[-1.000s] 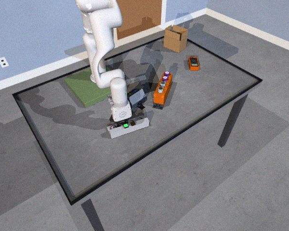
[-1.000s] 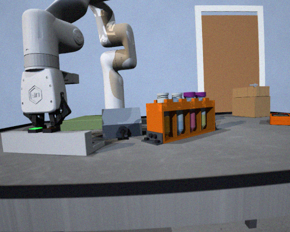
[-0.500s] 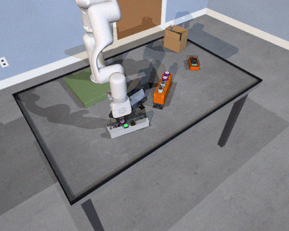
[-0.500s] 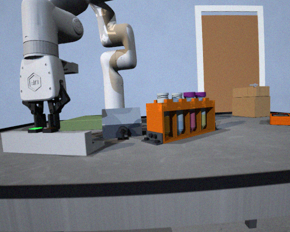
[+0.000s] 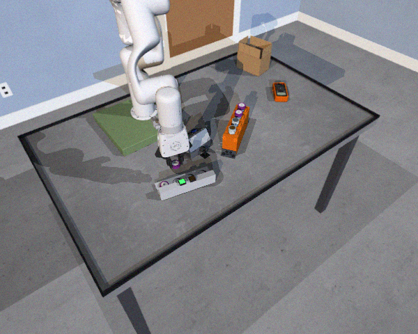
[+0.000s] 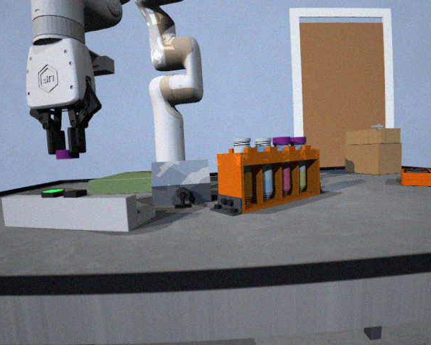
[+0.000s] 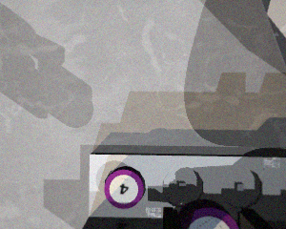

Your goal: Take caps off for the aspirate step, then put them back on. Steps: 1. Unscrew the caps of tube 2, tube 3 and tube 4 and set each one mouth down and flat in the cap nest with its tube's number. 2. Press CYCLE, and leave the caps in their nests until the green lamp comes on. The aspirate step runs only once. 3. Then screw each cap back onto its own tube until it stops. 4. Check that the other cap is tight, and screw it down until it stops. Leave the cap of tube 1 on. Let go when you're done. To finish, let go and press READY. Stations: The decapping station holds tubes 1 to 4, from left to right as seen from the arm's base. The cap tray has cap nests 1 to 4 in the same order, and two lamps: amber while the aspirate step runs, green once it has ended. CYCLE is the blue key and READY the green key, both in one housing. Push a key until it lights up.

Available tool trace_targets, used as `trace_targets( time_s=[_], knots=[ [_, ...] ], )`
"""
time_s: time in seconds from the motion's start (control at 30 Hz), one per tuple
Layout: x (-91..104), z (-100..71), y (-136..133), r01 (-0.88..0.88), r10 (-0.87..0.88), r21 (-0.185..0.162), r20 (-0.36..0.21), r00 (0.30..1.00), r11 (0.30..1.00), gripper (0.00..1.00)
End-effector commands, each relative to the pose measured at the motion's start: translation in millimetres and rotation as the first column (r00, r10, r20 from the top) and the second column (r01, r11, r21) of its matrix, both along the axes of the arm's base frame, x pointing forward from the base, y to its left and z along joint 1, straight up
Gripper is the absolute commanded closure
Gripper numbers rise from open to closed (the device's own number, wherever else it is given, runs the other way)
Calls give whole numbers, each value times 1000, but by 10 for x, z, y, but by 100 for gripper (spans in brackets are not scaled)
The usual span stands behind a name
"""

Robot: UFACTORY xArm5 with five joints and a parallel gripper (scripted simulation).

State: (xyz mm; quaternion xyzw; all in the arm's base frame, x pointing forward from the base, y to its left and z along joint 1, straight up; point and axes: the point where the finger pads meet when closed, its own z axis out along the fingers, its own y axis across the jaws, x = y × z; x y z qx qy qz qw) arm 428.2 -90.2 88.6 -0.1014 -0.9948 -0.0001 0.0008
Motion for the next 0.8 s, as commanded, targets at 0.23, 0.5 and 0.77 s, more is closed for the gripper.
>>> trace_targets(
  time_s=[0.23, 0.5, 0.77],
  knots=[
    [11, 468, -3, 0, 0, 0, 4, 1000, 1000, 100],
    [-50, 469, 326, 238, -238, 1, 4, 971, 971, 100],
    [-133, 469, 775, 238, -238, 1, 4, 971, 971, 100]
  ],
)
